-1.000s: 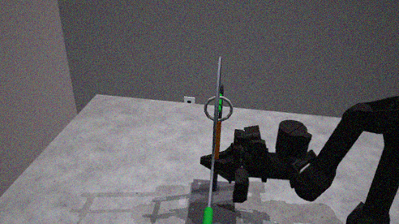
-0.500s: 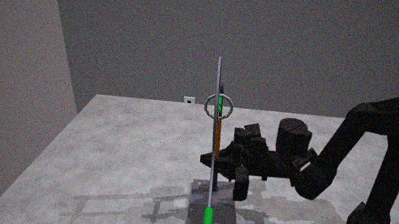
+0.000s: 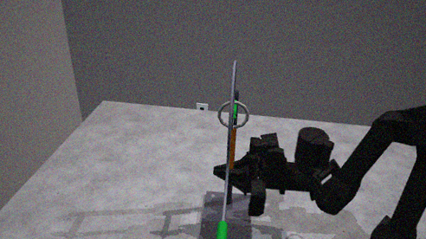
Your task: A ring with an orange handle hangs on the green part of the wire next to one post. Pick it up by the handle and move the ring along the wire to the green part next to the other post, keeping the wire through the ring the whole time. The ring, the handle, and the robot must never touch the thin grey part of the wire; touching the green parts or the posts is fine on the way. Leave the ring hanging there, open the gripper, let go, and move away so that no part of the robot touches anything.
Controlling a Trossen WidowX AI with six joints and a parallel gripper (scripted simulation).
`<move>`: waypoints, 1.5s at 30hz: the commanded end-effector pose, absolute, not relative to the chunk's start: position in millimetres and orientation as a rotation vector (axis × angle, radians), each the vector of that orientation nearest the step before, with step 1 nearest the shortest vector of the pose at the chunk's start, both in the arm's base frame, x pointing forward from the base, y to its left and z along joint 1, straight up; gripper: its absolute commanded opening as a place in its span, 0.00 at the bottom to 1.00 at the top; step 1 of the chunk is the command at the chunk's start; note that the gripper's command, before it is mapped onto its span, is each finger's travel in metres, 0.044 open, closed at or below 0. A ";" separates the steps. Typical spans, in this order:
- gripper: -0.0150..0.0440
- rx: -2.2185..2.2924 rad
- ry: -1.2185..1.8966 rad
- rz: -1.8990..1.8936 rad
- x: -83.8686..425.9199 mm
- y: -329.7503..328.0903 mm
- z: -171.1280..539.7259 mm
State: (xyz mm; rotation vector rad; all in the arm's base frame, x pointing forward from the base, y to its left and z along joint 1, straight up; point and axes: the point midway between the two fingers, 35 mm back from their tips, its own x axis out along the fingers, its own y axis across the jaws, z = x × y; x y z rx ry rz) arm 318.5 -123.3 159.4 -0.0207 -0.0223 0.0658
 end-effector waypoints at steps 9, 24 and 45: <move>0.00 -0.010 -0.018 0.065 317.7 -110.5 158.2; 0.00 0.021 -0.017 0.067 316.8 -91.5 158.1; 0.00 0.256 -0.012 0.071 314.2 -41.8 163.5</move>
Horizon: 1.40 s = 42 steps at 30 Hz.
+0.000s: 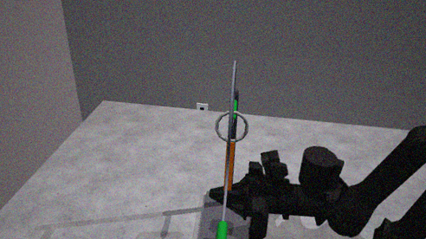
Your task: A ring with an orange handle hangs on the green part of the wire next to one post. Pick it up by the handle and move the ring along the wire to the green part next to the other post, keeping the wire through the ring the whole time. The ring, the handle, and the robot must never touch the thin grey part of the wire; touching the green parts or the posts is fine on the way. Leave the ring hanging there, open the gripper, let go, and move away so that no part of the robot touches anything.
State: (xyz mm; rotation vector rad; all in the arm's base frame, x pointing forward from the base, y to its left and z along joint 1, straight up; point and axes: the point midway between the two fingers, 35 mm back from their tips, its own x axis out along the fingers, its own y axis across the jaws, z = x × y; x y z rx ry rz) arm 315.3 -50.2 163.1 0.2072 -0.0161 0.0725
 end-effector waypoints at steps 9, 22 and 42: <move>0.00 0.455 -0.007 0.073 312.4 -8.9 176.1; 0.00 0.645 0.093 0.111 298.6 17.8 195.0; 0.00 1.064 0.382 0.296 254.8 53.8 256.9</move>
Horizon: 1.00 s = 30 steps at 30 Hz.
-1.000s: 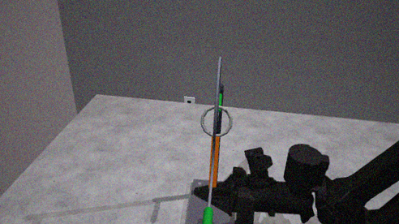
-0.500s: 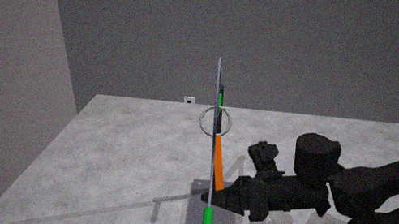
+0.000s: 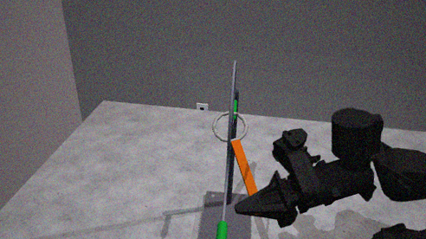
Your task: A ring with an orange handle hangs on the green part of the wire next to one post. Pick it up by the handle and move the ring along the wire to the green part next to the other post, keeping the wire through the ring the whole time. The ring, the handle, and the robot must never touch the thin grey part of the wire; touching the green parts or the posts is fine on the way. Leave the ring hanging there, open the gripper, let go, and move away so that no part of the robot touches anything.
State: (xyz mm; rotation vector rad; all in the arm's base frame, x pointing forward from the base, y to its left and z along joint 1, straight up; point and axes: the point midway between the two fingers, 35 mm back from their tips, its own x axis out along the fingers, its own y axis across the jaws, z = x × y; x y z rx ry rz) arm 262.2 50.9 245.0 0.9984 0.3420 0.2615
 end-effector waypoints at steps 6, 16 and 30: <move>0.00 1.227 0.462 0.388 241.8 58.5 284.7; 0.00 1.462 0.452 0.449 239.6 64.7 321.9; 0.00 1.695 0.429 0.505 239.2 61.3 362.7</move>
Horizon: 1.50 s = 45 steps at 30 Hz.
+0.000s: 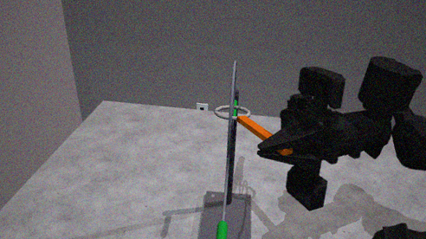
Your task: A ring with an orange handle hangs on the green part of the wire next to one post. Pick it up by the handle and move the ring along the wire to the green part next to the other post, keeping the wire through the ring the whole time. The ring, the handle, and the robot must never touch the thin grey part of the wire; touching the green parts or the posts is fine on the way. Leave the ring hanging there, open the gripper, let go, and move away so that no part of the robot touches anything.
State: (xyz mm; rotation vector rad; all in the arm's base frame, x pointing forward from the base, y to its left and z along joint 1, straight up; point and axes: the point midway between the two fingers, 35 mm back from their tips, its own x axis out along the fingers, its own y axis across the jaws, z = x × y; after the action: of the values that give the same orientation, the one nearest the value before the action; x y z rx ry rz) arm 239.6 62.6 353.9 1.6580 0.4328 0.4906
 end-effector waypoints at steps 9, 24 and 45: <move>0.00 1.738 0.426 0.514 239.2 57.0 376.7; 0.00 1.613 0.447 0.479 239.3 56.0 377.2; 0.00 1.314 0.484 0.395 239.5 55.5 363.1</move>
State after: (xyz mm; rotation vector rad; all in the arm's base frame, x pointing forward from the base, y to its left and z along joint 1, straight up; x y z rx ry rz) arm 239.4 55.9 364.3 1.3622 0.4828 0.4085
